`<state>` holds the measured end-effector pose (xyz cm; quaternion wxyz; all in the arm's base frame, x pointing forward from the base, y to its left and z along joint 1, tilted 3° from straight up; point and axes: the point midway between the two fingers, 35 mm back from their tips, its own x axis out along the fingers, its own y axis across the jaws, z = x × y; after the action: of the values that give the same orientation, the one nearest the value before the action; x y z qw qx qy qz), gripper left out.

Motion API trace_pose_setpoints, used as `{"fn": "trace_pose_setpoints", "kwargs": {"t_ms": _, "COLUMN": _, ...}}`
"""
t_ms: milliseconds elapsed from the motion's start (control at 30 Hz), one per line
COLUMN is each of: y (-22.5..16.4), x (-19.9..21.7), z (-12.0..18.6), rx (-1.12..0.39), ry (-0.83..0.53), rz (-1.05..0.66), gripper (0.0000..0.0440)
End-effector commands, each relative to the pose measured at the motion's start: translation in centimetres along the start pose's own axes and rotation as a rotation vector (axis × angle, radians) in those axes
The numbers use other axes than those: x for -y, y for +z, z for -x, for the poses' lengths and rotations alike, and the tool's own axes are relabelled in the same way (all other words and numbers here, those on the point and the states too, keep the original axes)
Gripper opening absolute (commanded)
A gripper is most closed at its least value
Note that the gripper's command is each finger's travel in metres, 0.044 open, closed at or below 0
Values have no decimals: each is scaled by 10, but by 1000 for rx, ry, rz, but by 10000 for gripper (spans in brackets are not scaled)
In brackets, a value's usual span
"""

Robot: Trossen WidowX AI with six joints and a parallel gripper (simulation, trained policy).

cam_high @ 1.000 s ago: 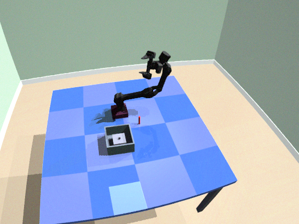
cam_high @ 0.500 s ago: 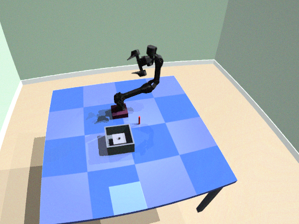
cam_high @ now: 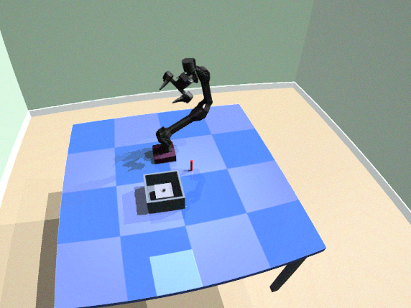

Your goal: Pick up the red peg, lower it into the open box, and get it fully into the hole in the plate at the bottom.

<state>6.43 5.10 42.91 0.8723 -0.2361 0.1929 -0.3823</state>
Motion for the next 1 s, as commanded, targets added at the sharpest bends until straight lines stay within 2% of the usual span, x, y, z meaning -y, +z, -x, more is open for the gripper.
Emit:
{"fn": "trace_pose_setpoints", "kwargs": {"t_ms": 0, "y": -10, "x": 7, "z": -11, "rx": -38, "ry": 53, "rz": -77, "gripper": 440}}
{"fn": "trace_pose_setpoints", "kwargs": {"t_ms": 467, "y": -44, "x": 18, "z": -58, "rx": -210, "ry": 278, "rz": -361, "gripper": 440}}
{"fn": "trace_pose_setpoints", "kwargs": {"t_ms": 833, "y": -69, "x": 4, "z": -99, "rx": -413, "ry": 430, "rz": -527, "gripper": 440}}
{"fn": "trace_pose_setpoints", "kwargs": {"t_ms": 967, "y": -82, "x": -1, "z": -117, "rx": -516, "ry": 437, "rz": -583, "gripper": 440}}
